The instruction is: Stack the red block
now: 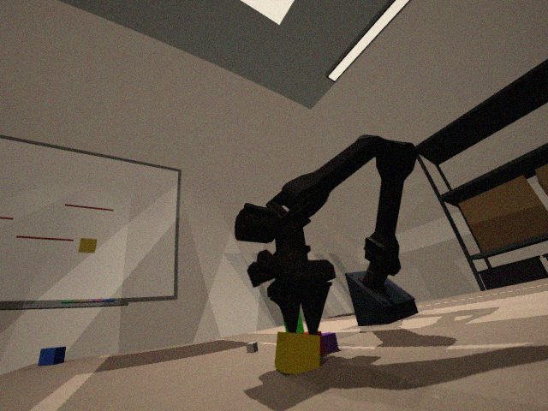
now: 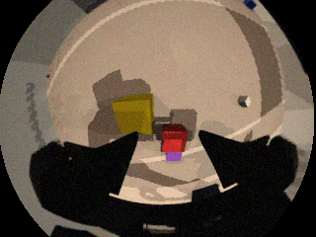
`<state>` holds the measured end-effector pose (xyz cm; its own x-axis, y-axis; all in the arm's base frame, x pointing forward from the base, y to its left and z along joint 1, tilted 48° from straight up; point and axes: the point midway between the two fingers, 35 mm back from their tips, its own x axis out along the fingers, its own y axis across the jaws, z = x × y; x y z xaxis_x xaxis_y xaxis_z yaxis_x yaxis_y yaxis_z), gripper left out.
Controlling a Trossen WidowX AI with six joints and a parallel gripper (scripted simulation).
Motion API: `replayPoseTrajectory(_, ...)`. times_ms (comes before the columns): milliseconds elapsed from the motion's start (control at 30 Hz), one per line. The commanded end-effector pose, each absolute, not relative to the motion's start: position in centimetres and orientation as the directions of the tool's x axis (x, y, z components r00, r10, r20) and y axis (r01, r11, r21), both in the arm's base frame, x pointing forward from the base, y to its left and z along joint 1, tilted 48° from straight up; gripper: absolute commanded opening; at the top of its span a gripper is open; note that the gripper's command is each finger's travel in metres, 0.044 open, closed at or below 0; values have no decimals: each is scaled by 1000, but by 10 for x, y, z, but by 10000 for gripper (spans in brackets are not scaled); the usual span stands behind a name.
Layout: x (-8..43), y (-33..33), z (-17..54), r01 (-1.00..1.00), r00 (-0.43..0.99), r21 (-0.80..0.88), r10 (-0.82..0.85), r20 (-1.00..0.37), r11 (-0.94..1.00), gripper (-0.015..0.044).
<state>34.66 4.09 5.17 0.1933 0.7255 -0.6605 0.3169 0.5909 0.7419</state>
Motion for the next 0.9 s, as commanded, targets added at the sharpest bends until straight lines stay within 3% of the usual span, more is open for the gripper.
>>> replayPoseTrajectory(0, 339, 59, 36, 326, 125, 720, 727, -675, 613, 440)
replayPoseTrajectory(367, 339, 60, 35, 326, 125, 720, 727, -675, 613, 440)
replayPoseTrajectory(767, 339, 60, 35, 326, 125, 720, 727, -675, 613, 125)
replayPoseTrajectory(867, 339, 60, 35, 326, 125, 720, 727, -675, 613, 105)
